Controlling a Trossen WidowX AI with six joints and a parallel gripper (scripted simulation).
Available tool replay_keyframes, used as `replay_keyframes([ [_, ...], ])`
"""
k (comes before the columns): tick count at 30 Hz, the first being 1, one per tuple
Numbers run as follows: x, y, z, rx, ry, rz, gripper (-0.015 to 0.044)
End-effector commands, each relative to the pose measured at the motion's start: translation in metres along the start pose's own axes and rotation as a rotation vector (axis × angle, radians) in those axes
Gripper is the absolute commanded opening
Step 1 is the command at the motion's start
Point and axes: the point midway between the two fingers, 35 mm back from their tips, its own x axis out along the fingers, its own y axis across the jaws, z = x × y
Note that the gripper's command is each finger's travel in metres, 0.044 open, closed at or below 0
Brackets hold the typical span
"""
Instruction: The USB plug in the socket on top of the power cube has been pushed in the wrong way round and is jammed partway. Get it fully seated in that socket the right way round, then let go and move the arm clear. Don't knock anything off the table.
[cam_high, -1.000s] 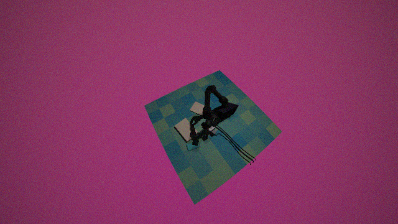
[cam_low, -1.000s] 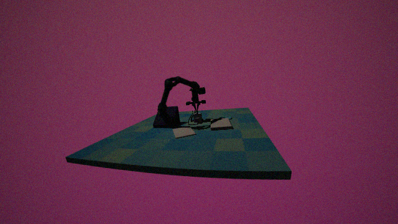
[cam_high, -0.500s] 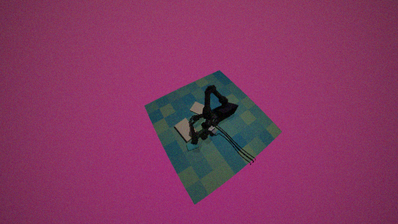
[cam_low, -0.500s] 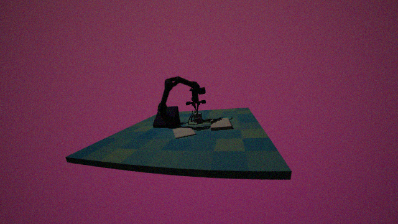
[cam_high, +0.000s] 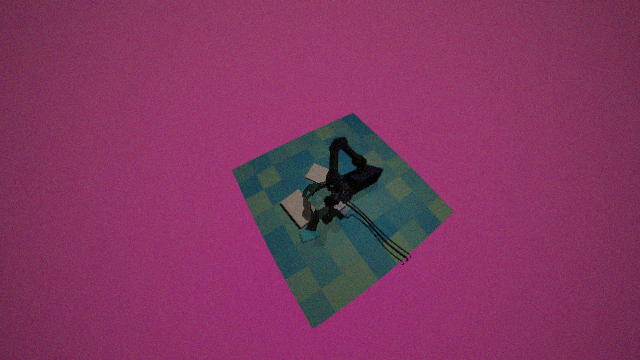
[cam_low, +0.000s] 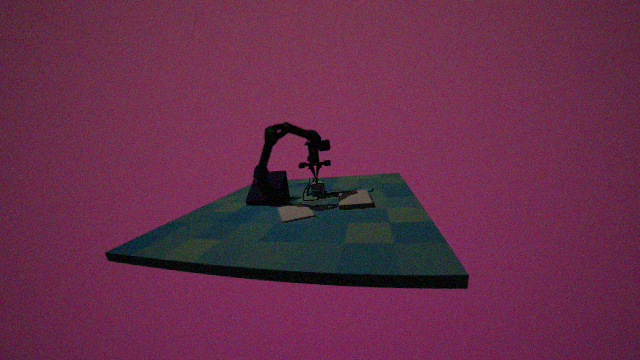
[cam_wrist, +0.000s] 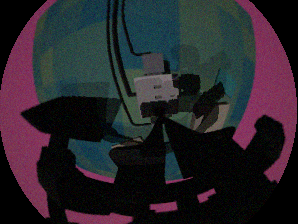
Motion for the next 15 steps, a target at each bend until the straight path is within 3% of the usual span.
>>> replay_keyframes([
  [1, -0.0051, -0.0017, 0.0004, 0.010, -0.007, -0.006, 0.0000],
  [15, -0.0144, -0.0016, 0.0004, 0.010, -0.007, -0.006, 0.0000],
])
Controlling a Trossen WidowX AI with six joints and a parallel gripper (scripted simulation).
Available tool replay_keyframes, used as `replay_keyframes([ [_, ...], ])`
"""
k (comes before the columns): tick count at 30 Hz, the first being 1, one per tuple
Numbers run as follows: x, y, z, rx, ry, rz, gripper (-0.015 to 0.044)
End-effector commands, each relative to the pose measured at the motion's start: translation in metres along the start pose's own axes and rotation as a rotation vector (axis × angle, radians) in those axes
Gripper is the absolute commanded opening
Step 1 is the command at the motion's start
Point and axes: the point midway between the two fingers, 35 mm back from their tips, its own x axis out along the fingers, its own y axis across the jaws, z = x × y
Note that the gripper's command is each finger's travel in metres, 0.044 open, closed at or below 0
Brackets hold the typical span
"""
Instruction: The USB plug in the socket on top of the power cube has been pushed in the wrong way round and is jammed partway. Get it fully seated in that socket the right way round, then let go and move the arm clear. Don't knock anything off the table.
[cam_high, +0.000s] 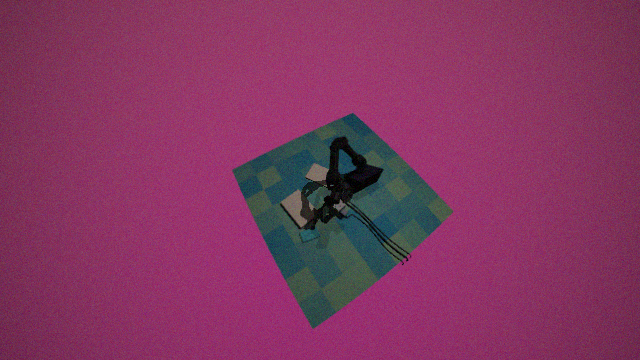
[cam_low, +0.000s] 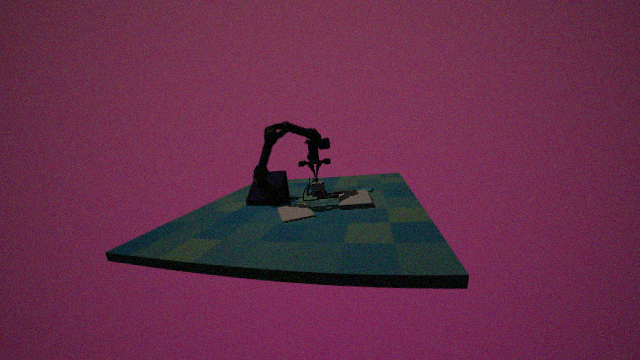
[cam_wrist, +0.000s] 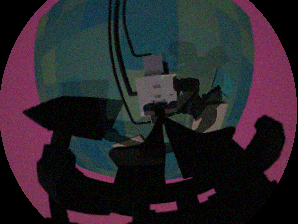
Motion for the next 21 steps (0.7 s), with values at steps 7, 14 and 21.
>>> replay_keyframes([
  [7, -0.009, -0.002, 0.000, 0.010, -0.007, -0.007, 0.0000],
  [14, -0.014, -0.002, 0.000, 0.010, -0.008, -0.007, 0.0000],
  [21, -0.015, -0.001, 0.000, 0.008, -0.006, -0.006, 0.0000],
])
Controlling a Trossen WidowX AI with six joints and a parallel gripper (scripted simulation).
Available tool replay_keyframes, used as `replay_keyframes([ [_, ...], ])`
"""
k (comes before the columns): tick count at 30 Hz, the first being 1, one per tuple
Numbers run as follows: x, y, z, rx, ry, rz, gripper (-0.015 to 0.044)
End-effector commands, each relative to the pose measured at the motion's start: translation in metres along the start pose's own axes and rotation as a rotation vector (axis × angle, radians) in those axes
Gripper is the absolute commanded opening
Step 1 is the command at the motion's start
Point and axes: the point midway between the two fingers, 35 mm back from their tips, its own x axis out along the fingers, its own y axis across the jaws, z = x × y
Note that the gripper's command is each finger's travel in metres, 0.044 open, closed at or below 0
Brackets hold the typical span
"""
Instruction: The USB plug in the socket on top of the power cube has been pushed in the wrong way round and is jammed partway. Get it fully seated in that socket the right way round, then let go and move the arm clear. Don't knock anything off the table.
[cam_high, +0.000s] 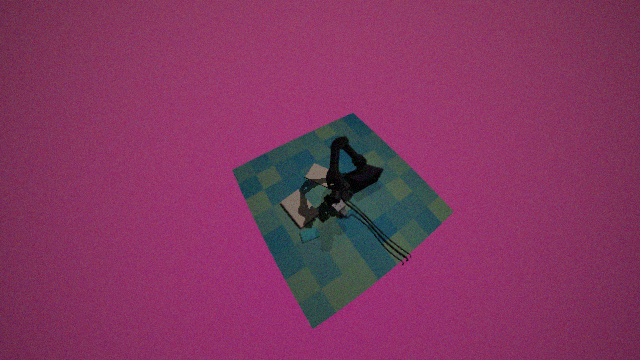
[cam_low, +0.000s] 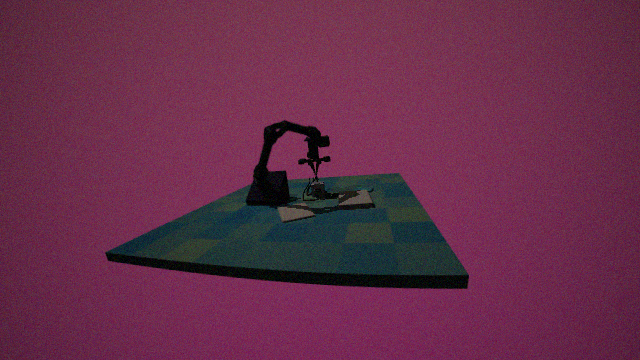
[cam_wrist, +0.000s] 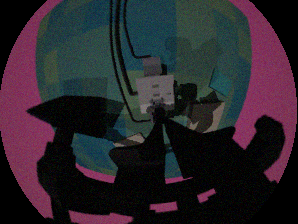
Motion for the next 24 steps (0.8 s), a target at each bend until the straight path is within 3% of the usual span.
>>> replay_keyframes([
  [1, -0.0015, -0.0006, 0.0000, 0.011, -0.004, -0.002, 0.0000],
  [24, 0.0002, 0.0001, -0.0001, 0.563, 0.000, 0.001, 0.0000],
])
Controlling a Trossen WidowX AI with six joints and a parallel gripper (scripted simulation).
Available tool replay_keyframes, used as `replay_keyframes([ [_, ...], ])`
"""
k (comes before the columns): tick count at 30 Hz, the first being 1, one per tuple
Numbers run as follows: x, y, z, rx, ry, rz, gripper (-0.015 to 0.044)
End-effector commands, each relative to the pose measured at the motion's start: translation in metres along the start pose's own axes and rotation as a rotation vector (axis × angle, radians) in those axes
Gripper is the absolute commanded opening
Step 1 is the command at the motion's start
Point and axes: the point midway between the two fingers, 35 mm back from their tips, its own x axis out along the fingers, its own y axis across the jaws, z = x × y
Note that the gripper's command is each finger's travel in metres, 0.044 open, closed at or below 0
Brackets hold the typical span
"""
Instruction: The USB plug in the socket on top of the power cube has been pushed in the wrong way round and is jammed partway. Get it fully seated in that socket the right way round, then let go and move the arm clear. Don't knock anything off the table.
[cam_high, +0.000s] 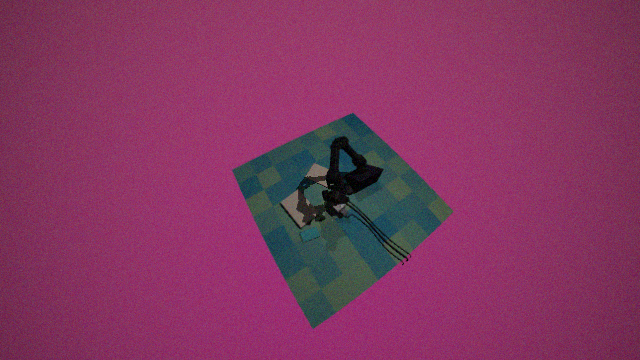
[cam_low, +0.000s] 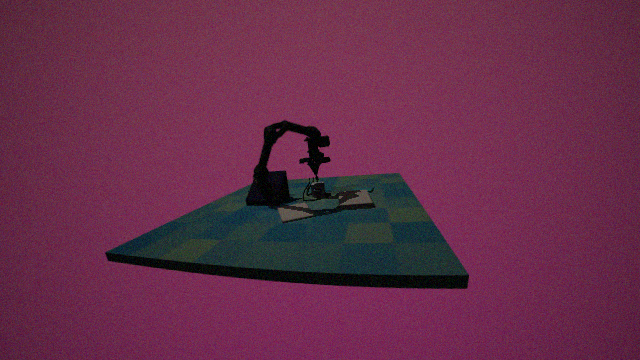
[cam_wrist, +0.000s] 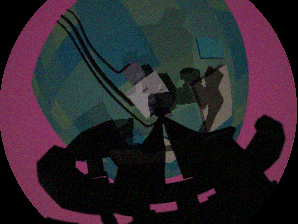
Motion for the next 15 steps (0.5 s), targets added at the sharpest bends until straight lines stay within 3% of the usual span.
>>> replay_keyframes([
  [1, 0.0002, 0.0004, -0.0002, 0.091, 0.001, 0.001, 0.0000],
  [15, 0.0002, 0.0004, -0.0002, 0.457, 0.001, 0.001, 0.0000],
])
